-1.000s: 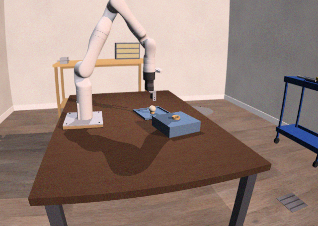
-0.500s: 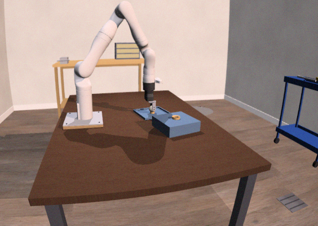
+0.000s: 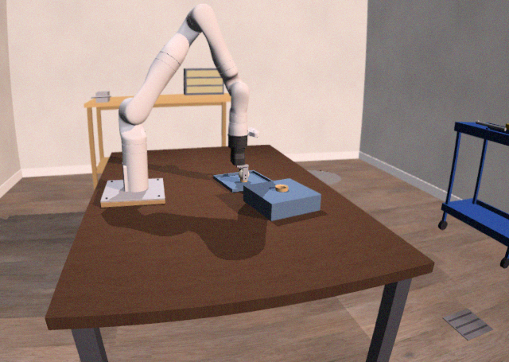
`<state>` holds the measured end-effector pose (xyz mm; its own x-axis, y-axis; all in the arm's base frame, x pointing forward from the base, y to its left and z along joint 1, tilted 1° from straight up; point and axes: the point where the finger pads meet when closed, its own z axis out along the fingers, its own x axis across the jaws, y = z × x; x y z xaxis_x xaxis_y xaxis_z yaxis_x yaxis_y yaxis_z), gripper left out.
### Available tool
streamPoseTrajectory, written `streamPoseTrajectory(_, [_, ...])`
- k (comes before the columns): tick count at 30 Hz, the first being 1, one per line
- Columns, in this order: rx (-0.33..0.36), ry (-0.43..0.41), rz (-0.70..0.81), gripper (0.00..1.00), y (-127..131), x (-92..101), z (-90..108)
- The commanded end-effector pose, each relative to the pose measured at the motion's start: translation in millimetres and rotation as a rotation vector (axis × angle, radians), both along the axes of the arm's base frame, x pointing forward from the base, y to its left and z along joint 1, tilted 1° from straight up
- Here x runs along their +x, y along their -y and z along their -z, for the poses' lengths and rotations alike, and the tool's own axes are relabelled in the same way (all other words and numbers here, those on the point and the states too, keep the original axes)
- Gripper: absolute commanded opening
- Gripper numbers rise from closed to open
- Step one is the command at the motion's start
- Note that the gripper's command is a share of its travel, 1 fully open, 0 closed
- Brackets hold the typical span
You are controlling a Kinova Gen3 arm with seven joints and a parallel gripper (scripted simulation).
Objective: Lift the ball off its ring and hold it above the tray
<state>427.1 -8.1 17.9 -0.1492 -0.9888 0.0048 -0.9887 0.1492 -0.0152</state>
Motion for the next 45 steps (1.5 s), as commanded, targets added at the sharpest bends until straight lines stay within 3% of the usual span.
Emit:
streamPoseTrajectory(1, [0.0, 0.001, 0.0, 0.0, 0.0, 0.5, -0.5])
streamPoseTrajectory(35, [0.0, 0.001, 0.0, 0.0, 0.0, 0.5, -0.6])
streamPoseTrajectory(38, [0.0, 0.002, 0.0, 0.0, -0.2, 0.9, -6.4])
streamPoseTrajectory(43, [0.001, 0.002, -0.002, 0.0, -0.6, 1.4, -33.4])
streamPoseTrajectory(45, [0.001, 0.002, -0.002, 0.0, -0.6, 1.4, -33.4])
